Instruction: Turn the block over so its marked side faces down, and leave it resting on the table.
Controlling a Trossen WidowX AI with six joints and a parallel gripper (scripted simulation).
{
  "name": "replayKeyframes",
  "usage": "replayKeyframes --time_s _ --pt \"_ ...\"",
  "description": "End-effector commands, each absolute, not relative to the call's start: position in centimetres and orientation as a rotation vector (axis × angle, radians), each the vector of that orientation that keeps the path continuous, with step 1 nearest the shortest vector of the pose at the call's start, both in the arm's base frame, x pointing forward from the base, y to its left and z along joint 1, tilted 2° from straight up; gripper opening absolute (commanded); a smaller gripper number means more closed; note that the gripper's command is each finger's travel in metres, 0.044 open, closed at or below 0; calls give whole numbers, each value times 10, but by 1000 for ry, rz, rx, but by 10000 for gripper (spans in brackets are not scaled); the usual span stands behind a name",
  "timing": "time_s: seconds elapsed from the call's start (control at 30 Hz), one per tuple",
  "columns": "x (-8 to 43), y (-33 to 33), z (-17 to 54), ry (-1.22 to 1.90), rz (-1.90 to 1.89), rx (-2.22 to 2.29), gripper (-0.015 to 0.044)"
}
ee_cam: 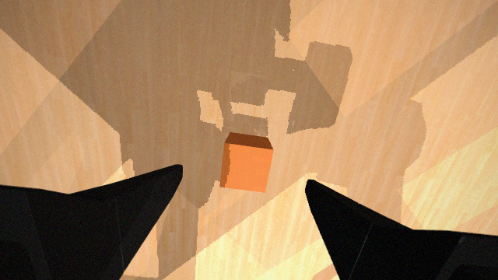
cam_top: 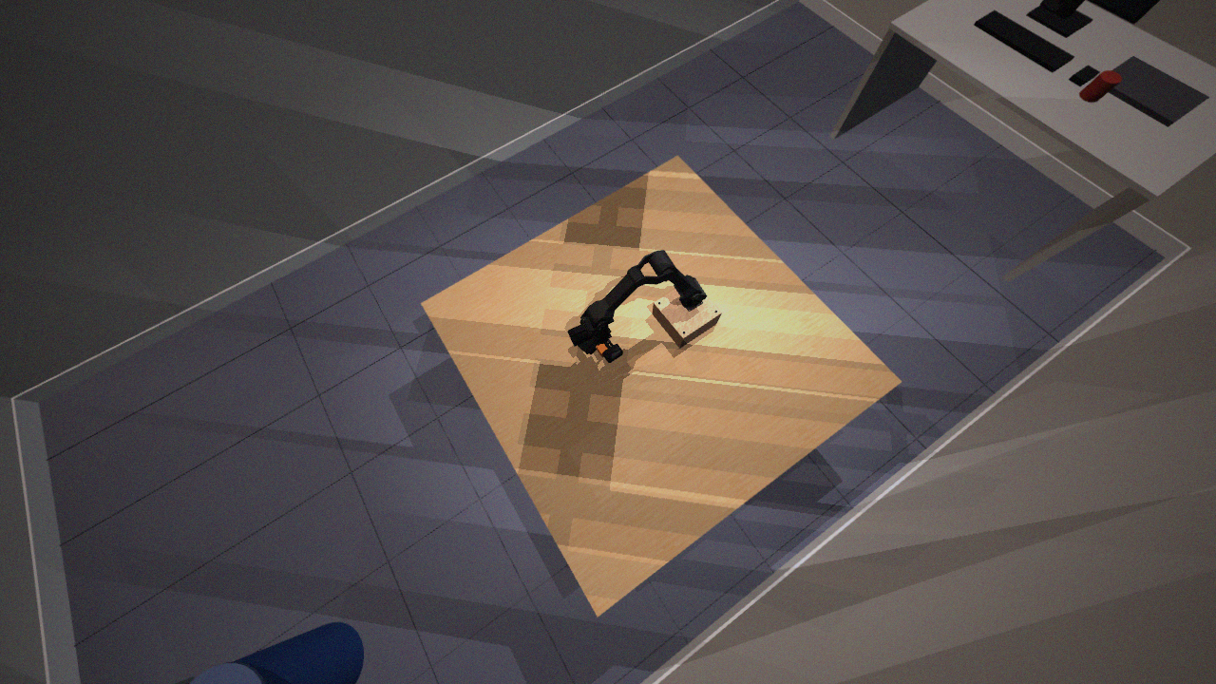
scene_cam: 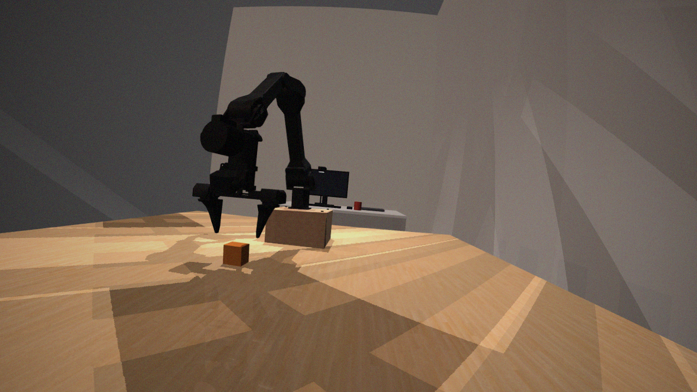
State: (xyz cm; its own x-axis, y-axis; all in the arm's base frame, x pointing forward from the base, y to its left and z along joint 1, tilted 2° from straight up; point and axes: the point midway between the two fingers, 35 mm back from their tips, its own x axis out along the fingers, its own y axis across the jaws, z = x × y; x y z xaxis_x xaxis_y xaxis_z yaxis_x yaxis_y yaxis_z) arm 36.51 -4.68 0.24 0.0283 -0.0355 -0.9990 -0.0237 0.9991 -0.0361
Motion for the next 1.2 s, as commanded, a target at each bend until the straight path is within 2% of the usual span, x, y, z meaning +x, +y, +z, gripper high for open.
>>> replayKeyframes --time_s 0.0,0.67,1.03,1.17 --pt "362 -47 -4 1550 -13 -49 440" --pt "363 -49 -34 1550 -13 -49 440" --pt "363 -49 -34 1550 -13 -49 151" --pt "363 -49 -34 1550 -13 -49 125"
